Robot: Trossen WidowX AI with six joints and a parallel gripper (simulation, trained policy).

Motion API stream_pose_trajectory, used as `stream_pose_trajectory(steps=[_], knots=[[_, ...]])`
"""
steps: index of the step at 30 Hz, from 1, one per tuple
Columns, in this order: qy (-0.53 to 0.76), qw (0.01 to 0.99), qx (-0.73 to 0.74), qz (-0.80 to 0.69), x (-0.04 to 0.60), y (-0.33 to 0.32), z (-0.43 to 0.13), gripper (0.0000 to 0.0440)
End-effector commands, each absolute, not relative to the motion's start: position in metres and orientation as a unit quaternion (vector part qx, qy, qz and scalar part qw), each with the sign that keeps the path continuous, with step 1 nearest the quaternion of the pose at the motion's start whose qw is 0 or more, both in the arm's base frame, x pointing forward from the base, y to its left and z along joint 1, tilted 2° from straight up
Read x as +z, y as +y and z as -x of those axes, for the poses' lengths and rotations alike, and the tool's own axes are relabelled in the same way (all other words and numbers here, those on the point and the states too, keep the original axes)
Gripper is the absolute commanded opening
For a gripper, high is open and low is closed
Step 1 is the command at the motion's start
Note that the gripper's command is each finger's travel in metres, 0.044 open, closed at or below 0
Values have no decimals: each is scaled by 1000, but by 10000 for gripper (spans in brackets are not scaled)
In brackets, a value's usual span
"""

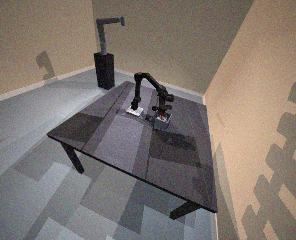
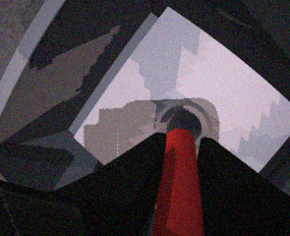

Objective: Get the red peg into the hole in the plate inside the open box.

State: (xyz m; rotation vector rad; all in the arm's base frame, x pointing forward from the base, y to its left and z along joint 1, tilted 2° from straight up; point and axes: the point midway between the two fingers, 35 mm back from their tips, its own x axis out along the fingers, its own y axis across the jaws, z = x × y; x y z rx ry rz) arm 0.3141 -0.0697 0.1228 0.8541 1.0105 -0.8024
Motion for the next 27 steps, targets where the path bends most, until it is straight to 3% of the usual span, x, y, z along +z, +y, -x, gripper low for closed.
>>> stream_pose_trajectory(steps=[1, 5, 11, 27], knots=[[469, 708, -362, -384, 111, -73, -318, 5], [482, 703, -364, -376, 101, -75, -321, 28], [501, 699, -362, -358, 92, -80, -323, 155], [524, 702, -349, -332, 104, -91, -346, 150]])
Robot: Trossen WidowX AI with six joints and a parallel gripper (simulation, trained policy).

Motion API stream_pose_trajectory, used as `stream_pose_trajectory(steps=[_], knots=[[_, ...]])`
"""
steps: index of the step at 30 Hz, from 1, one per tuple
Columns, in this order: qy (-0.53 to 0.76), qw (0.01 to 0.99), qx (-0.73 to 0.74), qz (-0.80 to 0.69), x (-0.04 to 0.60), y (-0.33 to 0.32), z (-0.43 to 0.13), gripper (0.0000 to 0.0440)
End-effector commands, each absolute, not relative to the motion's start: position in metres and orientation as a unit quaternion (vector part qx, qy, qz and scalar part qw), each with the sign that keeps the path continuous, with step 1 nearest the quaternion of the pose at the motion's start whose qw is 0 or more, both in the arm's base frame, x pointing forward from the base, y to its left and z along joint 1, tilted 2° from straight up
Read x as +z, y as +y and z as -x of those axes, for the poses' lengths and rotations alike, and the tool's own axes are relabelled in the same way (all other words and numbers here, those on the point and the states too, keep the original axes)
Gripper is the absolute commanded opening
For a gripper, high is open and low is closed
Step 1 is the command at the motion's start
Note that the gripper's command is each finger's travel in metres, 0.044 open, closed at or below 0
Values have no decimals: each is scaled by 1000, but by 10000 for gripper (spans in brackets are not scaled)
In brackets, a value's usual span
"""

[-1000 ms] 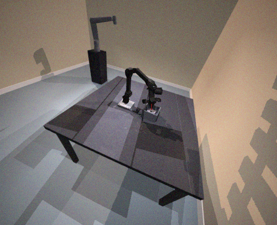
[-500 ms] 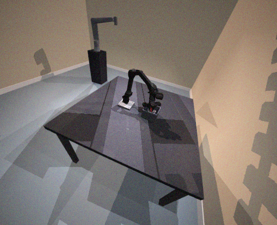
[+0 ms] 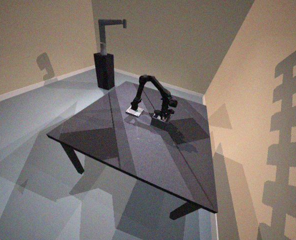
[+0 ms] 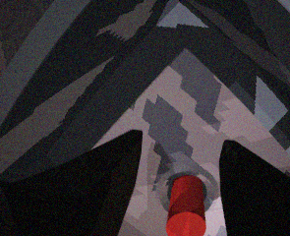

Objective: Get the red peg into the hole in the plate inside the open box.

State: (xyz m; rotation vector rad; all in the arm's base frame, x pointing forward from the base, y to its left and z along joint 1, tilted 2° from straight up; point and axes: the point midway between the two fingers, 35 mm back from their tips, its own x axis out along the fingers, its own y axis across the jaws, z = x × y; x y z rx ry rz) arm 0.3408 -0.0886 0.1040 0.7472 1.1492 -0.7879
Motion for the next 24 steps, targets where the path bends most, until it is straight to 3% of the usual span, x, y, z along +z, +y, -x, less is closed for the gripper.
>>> stream_pose_trajectory(steps=[1, 24], knots=[[525, 703, -348, -331, 105, -92, -347, 150], [556, 689, -344, -311, 106, -123, -361, 146]])
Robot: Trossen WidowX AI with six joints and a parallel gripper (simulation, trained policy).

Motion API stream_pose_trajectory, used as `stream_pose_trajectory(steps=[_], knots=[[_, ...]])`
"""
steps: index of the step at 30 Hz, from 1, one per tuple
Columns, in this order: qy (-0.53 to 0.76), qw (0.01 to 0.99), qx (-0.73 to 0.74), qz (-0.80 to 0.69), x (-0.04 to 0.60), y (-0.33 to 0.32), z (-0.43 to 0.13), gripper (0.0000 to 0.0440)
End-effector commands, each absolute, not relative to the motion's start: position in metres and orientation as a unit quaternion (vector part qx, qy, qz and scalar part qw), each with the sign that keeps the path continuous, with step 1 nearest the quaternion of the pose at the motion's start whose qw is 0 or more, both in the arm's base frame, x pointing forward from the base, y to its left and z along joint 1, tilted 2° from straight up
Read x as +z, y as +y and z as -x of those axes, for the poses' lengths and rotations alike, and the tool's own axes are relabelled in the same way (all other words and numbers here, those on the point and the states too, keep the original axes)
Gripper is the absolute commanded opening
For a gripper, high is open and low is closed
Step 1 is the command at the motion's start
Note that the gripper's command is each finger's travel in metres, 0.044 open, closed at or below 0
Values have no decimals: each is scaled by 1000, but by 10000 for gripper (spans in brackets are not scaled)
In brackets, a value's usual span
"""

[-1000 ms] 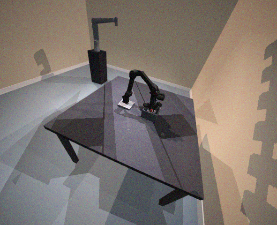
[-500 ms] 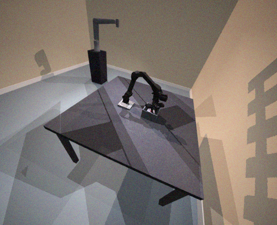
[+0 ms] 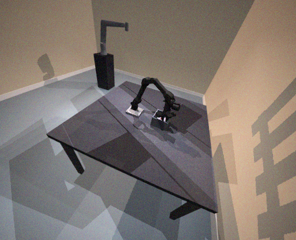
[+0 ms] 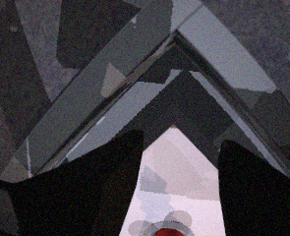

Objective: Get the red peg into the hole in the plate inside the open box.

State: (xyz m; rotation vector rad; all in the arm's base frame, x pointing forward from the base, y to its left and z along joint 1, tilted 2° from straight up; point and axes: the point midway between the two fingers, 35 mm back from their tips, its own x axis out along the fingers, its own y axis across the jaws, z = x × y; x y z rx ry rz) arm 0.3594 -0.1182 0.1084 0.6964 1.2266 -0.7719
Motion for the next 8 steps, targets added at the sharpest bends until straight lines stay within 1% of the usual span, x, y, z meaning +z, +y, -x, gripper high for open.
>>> stream_pose_trajectory(steps=[1, 8], knots=[[557, 688, -344, -311, 106, -124, -361, 146], [560, 685, -350, -308, 107, -138, -360, 150]])
